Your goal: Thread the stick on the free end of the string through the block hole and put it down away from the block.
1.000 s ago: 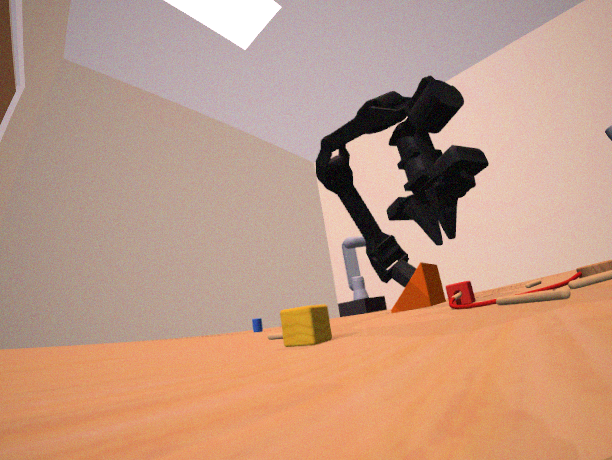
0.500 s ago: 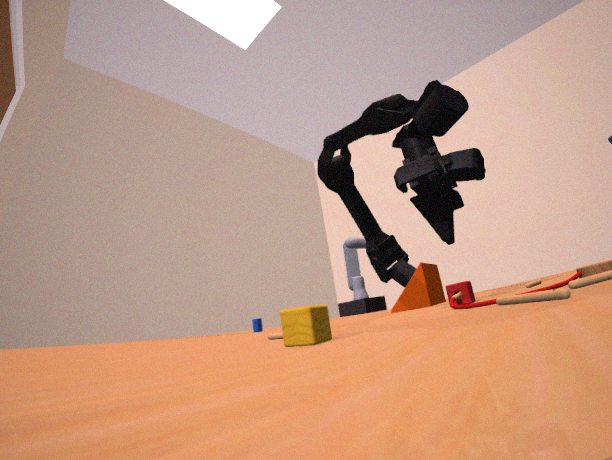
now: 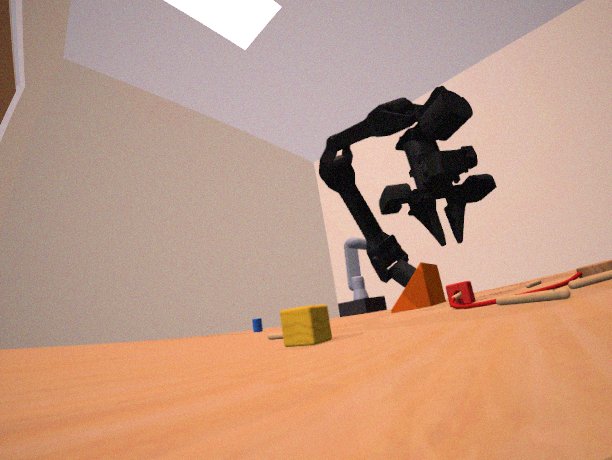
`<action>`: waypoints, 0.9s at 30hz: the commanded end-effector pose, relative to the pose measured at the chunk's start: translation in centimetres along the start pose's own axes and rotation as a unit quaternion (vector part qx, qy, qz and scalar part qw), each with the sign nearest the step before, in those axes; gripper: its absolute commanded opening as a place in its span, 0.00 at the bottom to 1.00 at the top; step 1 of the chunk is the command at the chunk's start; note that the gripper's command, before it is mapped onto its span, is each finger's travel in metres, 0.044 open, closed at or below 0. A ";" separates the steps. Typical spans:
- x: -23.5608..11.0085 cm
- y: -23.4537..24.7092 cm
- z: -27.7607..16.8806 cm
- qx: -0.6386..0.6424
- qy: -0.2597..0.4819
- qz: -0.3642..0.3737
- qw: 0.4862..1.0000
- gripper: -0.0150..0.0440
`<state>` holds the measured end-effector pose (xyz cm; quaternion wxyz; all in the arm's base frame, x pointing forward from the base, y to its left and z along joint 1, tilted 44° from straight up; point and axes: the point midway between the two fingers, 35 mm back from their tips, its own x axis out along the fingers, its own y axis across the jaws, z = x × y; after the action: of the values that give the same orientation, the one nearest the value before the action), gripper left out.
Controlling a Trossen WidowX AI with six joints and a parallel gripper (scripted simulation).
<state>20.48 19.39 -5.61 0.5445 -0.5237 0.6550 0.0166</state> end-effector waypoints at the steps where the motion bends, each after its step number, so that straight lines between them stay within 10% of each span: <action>1: 0.0 1.0 -1.6 0.374 0.007 0.005 0.927 0.46; 27: 1.4 1.0 -1.5 0.379 0.007 0.005 0.925 0.46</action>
<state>18.91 18.63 -6.13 0.7005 -0.2702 0.6186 -0.2313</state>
